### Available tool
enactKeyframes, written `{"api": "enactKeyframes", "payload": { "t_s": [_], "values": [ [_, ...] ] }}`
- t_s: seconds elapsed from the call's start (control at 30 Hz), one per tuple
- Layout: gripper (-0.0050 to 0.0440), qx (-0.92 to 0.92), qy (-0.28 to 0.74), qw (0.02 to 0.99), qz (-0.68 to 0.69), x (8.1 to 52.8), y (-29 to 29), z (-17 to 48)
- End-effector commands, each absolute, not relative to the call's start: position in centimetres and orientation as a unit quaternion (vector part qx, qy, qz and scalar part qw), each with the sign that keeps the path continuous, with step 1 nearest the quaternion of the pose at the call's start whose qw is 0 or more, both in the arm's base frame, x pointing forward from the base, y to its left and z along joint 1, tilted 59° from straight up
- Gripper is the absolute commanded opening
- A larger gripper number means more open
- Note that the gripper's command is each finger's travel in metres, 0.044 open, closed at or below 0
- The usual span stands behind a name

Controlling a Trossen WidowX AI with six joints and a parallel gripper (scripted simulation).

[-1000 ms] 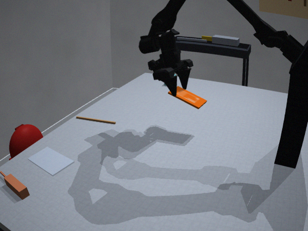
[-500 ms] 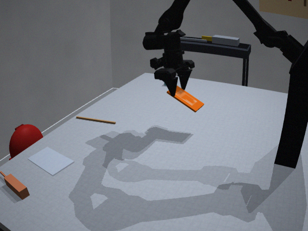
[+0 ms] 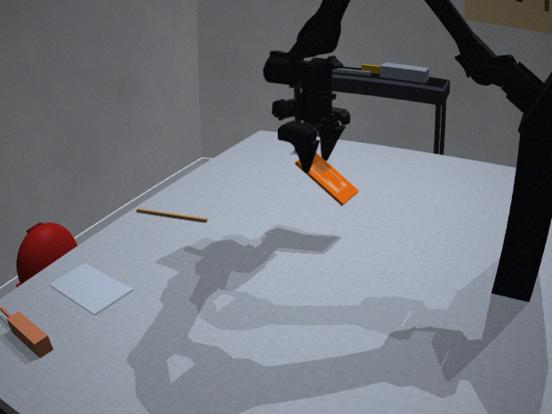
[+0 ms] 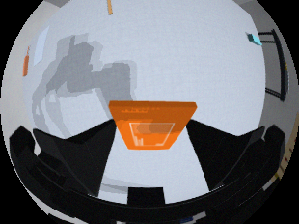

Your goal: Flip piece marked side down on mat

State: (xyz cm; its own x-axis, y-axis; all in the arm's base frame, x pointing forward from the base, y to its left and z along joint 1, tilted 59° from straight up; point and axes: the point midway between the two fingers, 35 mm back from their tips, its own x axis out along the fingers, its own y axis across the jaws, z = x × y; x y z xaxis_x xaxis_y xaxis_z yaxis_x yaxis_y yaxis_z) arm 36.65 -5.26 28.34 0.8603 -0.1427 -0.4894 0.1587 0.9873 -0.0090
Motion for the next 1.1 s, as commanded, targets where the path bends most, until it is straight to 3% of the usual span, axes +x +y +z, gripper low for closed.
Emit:
{"api": "enactKeyframes", "payload": {
  "t_s": [0.0, 1.07],
  "values": [
    [0.0, 0.013, 0.234, 0.969, -0.078, 36.42, -5.21, 28.25],
    [0.0, 0.006, 0.09, 0.993, -0.08, 36.86, -5.29, 28.17]
  ]
}}
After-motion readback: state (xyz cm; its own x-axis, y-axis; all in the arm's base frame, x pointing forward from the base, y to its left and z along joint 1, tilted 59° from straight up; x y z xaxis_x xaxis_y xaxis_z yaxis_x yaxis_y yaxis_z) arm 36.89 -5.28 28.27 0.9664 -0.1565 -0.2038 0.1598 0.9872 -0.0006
